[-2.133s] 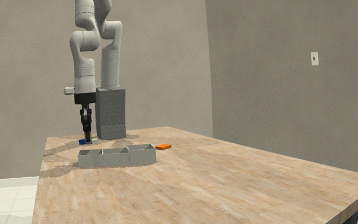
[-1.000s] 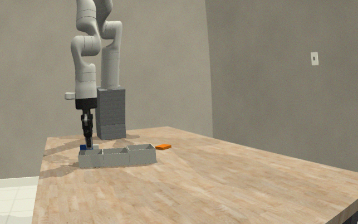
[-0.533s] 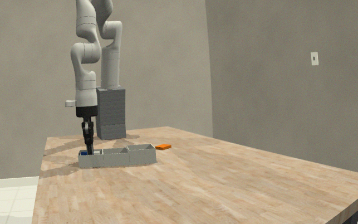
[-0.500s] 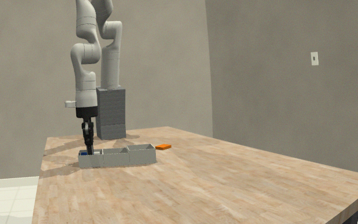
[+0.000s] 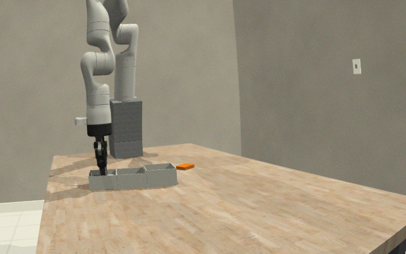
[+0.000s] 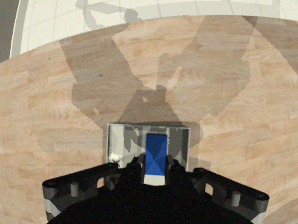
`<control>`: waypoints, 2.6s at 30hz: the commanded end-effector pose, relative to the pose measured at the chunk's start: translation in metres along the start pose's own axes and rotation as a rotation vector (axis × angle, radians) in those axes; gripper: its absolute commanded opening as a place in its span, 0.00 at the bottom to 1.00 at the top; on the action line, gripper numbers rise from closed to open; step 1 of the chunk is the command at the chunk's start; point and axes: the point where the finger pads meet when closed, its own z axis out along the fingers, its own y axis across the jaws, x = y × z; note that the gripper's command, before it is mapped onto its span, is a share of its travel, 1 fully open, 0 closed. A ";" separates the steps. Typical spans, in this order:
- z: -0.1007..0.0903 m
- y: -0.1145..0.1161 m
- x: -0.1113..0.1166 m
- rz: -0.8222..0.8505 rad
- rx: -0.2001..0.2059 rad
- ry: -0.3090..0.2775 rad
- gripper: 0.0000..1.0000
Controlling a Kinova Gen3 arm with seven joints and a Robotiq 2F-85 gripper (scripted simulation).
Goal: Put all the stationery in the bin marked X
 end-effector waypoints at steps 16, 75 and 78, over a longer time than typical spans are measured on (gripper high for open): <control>-0.001 -0.001 0.001 0.000 0.002 0.000 0.30; -0.054 0.065 -0.032 -0.450 0.001 0.001 0.30; -0.055 0.088 -0.044 -0.600 0.001 0.001 0.30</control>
